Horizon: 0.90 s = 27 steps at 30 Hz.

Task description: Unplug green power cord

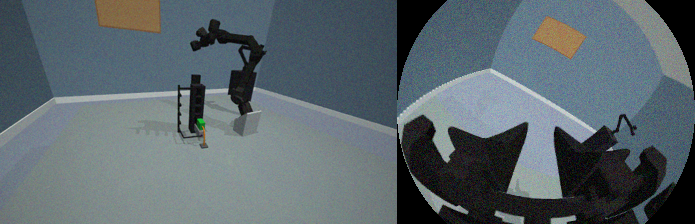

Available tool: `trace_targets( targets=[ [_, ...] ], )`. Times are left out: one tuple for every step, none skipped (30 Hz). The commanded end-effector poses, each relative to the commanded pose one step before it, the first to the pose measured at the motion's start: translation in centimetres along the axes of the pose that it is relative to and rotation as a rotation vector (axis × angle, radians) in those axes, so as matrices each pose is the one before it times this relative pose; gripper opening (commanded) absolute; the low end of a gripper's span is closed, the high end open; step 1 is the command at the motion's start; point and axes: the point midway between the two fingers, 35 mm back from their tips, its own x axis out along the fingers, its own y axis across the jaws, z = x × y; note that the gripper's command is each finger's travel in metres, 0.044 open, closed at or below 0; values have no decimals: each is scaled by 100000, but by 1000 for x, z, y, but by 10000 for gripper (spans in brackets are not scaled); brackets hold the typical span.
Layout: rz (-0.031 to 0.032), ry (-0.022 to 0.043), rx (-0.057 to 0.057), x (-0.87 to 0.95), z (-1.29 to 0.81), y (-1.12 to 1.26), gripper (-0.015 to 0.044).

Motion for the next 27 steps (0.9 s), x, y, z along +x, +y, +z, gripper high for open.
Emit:
trace_targets(
  targets=[
    [18078, 5461, -906, 1726, -1875, 6631, 160],
    [4321, 1114, -245, 466, -338, 1535, 160],
    [4240, 1072, -307, 449, -315, 1517, 160],
    [4223, 1048, -373, 439, -297, 1522, 160],
    [4211, 1028, -440, 430, -280, 1530, 160],
    [4197, 1009, -509, 421, -264, 1537, 160],
    [4181, 992, -578, 412, -249, 1544, 160],
    [4163, 976, -649, 404, -234, 1550, 160],
    [4143, 961, -719, 395, -219, 1556, 160],
    [4120, 948, -791, 387, -206, 1562, 160],
    [4096, 937, -863, 379, -192, 1567, 160],
    [4069, 926, -936, 371, -180, 1572, 160],
    [3853, 875, -960, 348, -160, 1503, 160],
    [3742, 850, -1004, 334, -146, 1474, 160],
    [3713, 845, -1068, 328, -137, 1477, 160],
    [3682, 841, -1132, 321, -128, 1479, 160],
    [3649, 838, -1195, 315, -119, 1481, 160],
    [3614, 836, -1259, 309, -111, 1483, 160],
    [3578, 836, -1322, 303, -103, 1484, 160],
    [3539, 837, -1386, 297, -96, 1485, 160],
    [3499, 838, -1449, 291, -90, 1485, 160],
    [3457, 841, -1511, 285, -83, 1485, 160],
    [3442, 853, -1587, 282, -79, 1498, 160],
    [3413, 862, -1658, 278, -74, 1504, 160],
    [3364, 869, -1720, 273, -69, 1503, 160],
    [3313, 877, -1782, 268, -64, 1501, 160],
    [3260, 885, -1843, 263, -60, 1498, 160]
  ],
)
